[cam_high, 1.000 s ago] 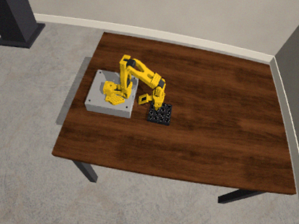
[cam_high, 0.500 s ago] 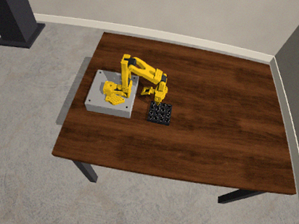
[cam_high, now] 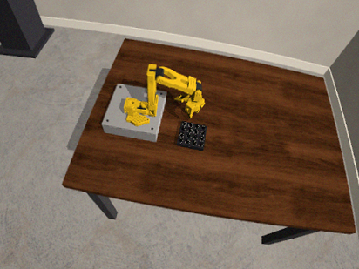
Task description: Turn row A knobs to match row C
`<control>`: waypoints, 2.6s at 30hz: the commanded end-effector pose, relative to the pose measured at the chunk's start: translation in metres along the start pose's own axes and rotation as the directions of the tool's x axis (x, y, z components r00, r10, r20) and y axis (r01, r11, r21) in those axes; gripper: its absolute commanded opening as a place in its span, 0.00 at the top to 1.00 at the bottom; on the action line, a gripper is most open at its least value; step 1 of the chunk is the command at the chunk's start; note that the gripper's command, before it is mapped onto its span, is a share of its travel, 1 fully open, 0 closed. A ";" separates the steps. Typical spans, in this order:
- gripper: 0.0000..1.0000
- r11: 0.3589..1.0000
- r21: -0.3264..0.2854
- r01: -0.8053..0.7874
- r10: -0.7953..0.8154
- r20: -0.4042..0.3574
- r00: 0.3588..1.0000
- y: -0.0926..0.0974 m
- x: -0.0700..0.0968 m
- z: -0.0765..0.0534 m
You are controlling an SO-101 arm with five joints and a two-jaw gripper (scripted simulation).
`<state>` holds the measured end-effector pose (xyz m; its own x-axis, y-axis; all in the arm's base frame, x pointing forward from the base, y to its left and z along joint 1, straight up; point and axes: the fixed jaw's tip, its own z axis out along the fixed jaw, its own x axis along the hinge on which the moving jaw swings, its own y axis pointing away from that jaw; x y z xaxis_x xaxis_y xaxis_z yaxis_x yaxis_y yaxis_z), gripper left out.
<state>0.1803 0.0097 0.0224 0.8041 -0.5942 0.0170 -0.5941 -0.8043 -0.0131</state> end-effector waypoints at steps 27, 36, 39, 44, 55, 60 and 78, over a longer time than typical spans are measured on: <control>0.69 0.649 -0.023 -0.760 0.760 0.001 0.649 -0.050 -0.055 -0.012; 0.67 0.492 -0.022 -0.870 0.870 -0.004 0.492 -0.059 -0.069 -0.015; 0.66 0.425 -0.022 -0.905 0.905 -0.005 0.425 -0.063 -0.075 -0.016; 0.65 0.317 -0.021 -0.948 0.948 -0.008 0.317 -0.068 -0.084 -0.018; 0.63 0.146 -0.019 -0.989 0.989 -0.011 0.147 -0.075 -0.097 -0.021; 0.62 0.070 -0.018 -0.997 0.997 -0.013 0.070 -0.077 -0.103 -0.022; 0.60 -0.077 -0.016 -0.997 0.997 -0.015 -0.076 -0.082 -0.115 -0.025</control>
<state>0.1387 0.1428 0.0475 -0.6429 -0.7657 -0.0188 -0.7658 0.6430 -0.0032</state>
